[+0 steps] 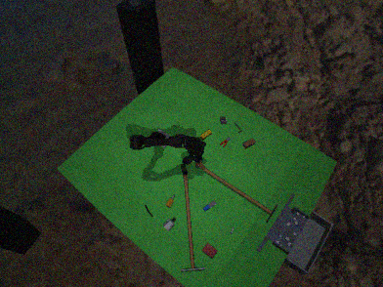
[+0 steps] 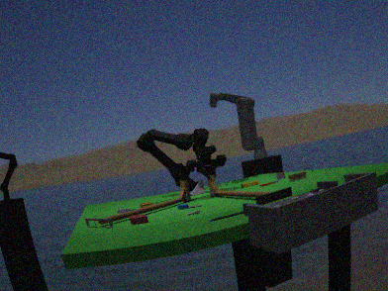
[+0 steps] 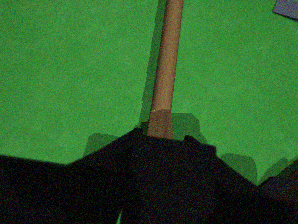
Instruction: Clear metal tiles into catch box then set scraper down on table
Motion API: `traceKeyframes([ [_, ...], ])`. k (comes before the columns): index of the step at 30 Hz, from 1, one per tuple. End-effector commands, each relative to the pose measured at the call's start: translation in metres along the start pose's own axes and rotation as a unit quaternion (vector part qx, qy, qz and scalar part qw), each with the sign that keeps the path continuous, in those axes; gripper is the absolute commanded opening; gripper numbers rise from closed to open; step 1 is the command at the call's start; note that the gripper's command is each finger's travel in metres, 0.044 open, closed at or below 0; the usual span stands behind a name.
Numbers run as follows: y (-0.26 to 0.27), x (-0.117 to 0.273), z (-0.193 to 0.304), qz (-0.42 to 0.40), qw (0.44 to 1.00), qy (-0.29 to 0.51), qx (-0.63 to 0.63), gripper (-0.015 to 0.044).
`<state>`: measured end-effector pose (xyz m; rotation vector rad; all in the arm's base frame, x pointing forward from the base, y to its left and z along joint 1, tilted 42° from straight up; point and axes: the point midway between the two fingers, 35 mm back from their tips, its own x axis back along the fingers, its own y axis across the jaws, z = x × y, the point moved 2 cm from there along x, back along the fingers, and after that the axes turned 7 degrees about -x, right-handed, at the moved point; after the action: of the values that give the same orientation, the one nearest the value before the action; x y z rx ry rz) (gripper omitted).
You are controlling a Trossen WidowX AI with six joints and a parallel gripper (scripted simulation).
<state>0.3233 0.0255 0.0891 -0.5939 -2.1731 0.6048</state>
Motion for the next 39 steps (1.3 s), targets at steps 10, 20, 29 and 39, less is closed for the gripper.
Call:
traceKeyframes([
  [10,-0.001,0.016,0.016,0.002,1.000,-0.002,-0.005,0.0000],
  [20,-0.005,0.028,0.033,0.004,1.000,-0.003,-0.006,0.0000],
  [29,-0.012,0.030,0.034,0.004,1.000,-0.002,-0.007,0.0000],
  [39,-0.025,0.030,0.032,0.005,1.000,0.000,-0.007,0.0000],
])
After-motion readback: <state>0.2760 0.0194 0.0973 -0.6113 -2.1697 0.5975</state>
